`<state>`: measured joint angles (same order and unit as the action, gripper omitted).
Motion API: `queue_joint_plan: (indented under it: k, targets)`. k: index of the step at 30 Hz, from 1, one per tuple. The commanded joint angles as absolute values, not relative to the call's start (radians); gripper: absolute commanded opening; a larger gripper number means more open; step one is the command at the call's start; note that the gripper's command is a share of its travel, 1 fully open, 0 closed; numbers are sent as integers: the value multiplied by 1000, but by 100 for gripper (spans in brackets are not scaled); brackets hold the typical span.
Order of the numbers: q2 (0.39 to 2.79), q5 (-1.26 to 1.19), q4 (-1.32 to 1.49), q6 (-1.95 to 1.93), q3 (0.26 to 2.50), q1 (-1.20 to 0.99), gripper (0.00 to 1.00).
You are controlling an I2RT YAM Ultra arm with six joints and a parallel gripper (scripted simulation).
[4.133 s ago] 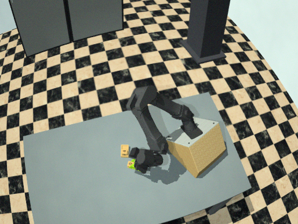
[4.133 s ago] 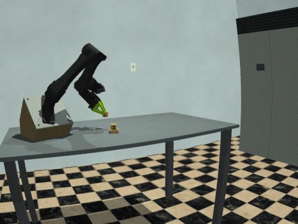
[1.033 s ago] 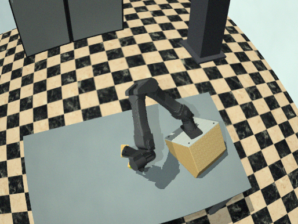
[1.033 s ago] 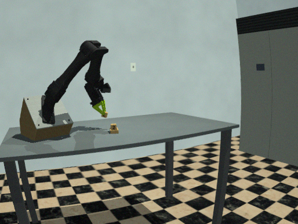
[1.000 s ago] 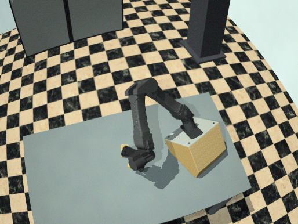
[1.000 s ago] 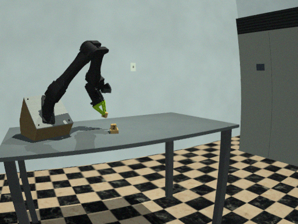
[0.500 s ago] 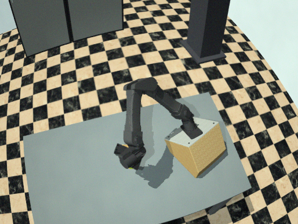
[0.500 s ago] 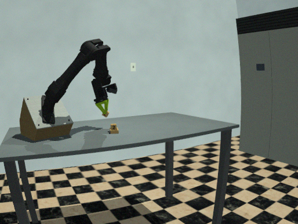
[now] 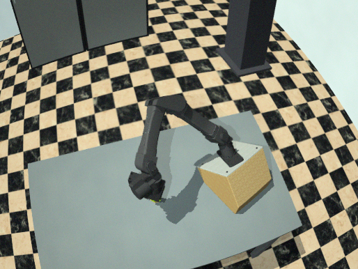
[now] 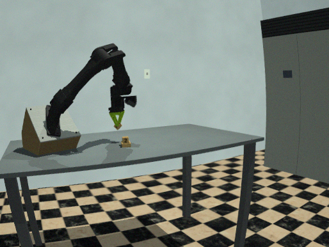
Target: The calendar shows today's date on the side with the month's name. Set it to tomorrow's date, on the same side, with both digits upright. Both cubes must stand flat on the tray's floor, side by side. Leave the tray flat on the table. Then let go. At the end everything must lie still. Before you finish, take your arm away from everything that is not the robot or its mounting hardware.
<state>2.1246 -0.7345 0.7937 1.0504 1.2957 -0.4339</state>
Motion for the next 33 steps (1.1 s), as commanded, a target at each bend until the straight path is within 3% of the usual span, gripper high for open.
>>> queue_joint_plan:
  k: [1,33]
  targets:
    - [2118,-702,852,1063,1325,-463,26]
    - [2290,-293,1309,986,1766,-276,26]
